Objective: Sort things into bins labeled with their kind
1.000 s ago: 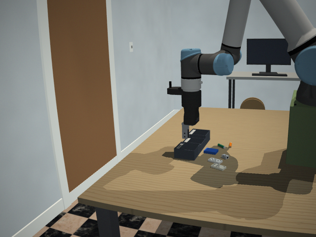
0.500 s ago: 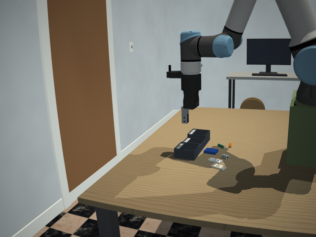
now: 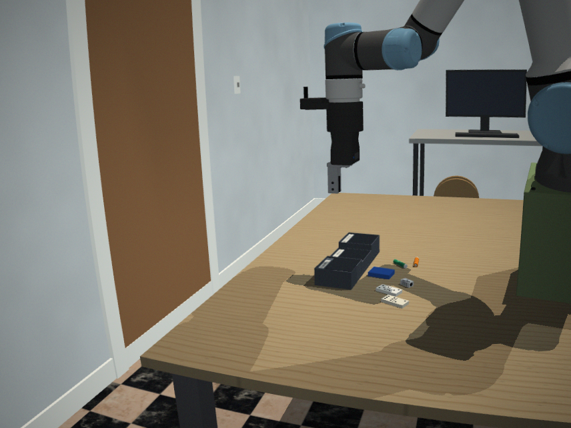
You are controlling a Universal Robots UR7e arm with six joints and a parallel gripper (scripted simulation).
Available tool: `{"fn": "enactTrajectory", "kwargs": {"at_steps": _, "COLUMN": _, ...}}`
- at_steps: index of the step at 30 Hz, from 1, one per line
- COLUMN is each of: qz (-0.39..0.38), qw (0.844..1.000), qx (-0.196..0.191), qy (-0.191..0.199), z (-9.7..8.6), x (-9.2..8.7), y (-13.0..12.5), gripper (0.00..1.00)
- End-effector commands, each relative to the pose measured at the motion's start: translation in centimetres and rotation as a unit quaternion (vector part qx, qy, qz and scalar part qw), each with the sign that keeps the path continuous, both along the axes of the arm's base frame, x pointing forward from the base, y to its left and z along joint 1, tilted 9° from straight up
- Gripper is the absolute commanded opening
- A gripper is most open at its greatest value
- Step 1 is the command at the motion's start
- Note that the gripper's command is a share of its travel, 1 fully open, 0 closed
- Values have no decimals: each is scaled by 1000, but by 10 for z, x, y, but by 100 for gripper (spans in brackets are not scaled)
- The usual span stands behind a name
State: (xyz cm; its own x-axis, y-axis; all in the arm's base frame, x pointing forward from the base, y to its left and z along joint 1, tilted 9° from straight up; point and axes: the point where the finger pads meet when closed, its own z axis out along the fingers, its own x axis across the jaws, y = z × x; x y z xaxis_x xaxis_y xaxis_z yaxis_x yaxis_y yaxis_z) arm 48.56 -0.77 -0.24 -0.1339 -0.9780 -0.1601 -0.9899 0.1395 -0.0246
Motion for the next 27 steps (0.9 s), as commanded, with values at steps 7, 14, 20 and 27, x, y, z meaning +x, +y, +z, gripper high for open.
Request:
{"fn": "enactTrajectory", "kwargs": {"at_steps": 7, "qz": 49, "qw": 999, "qx": -2, "qy": -7, "z": -10, "x": -10, "y": -7, "gripper": 100}}
{"fn": "enactTrajectory", "kwargs": {"at_steps": 14, "qz": 165, "qw": 986, "qx": -9, "qy": -23, "z": -50, "x": -45, "y": -30, "gripper": 100}}
{"fn": "enactTrajectory", "kwargs": {"at_steps": 20, "qz": 240, "qw": 970, "qx": -13, "qy": -29, "z": -85, "x": -75, "y": -50, "gripper": 100}}
{"fn": "enactTrajectory", "kwargs": {"at_steps": 27, "qz": 318, "qw": 947, "qx": -15, "qy": -36, "z": -114, "x": -100, "y": -66, "gripper": 100}}
